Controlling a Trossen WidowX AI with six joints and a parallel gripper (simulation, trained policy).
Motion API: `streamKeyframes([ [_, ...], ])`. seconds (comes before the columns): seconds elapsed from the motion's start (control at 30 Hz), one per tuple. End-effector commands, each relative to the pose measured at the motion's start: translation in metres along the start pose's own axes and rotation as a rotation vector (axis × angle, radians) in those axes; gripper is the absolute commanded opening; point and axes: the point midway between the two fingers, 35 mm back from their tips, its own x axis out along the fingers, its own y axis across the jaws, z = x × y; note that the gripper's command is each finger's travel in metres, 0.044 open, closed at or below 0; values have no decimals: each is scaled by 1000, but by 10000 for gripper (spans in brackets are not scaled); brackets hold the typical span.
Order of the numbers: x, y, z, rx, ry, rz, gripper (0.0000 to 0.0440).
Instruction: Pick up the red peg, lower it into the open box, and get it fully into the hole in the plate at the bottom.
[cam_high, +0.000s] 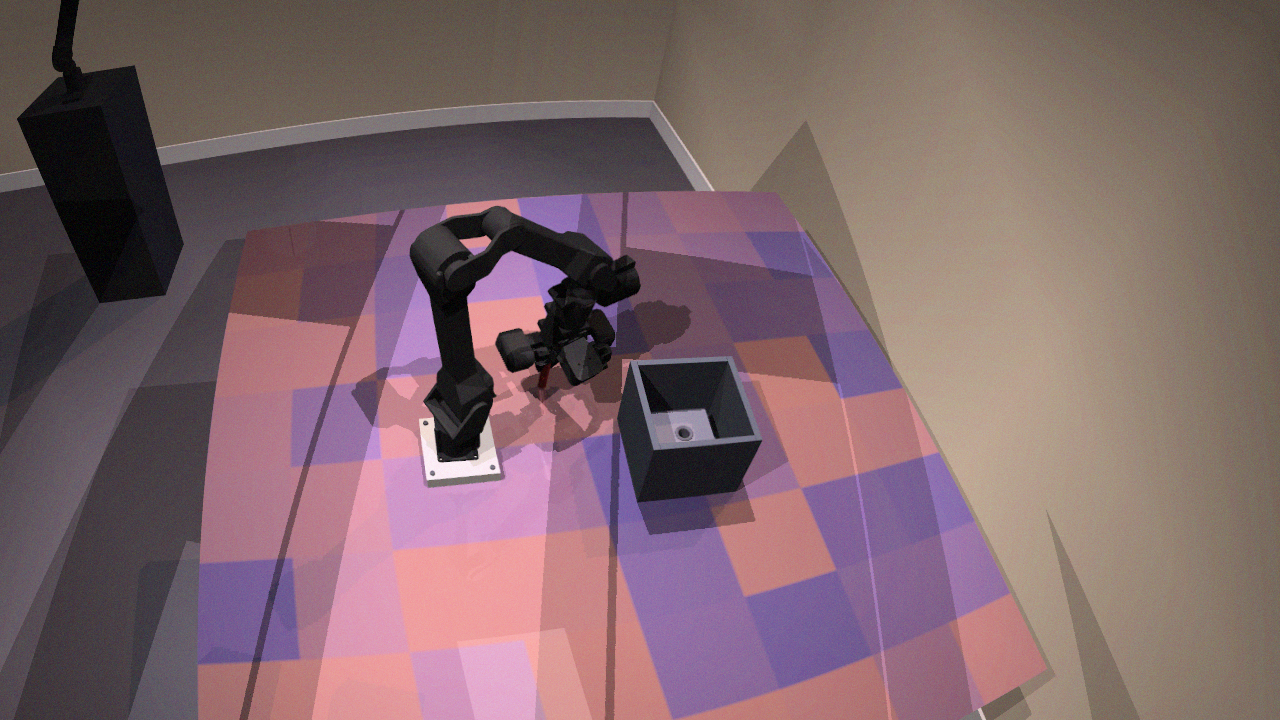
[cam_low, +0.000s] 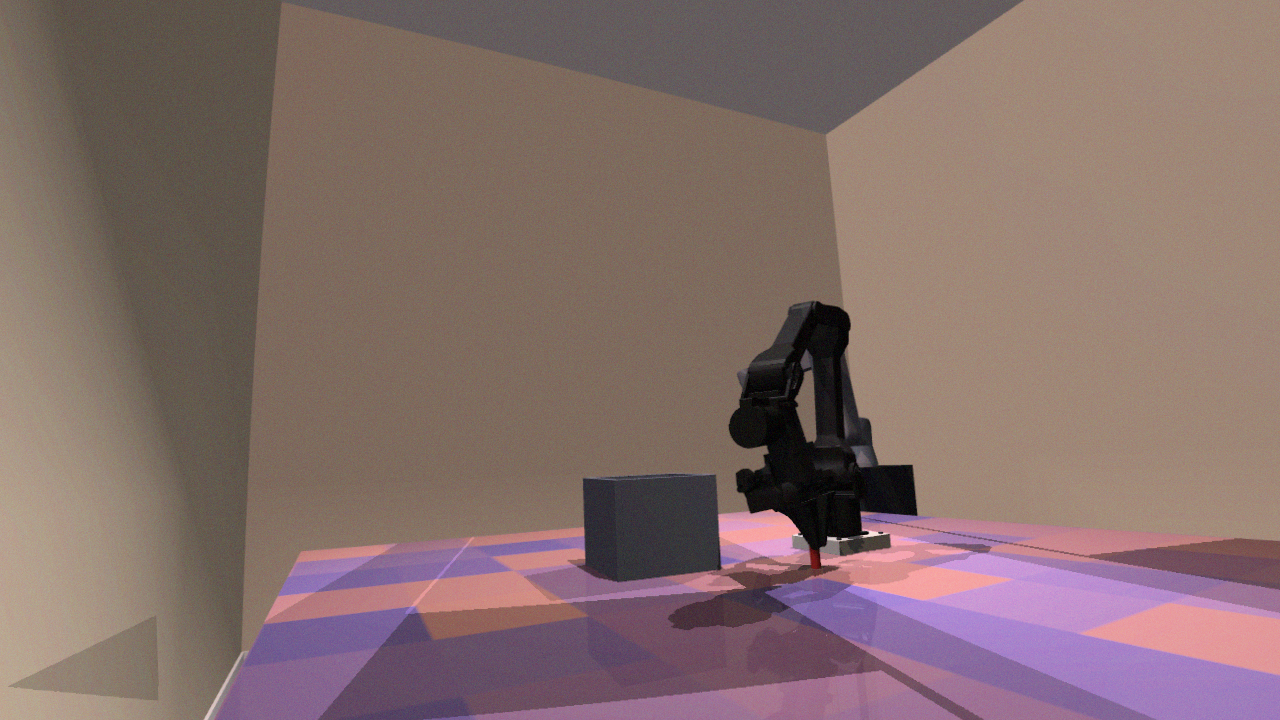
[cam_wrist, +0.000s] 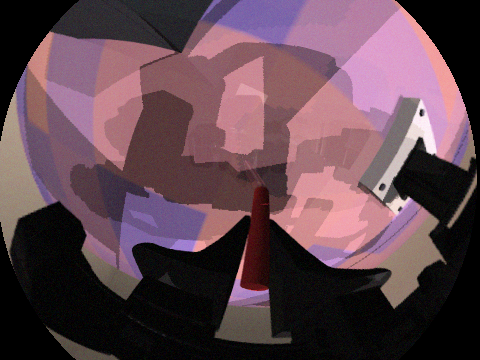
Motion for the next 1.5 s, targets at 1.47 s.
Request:
streamKeyframes([
  [1.47,-186,29,33,-85,-58,473,0],
])
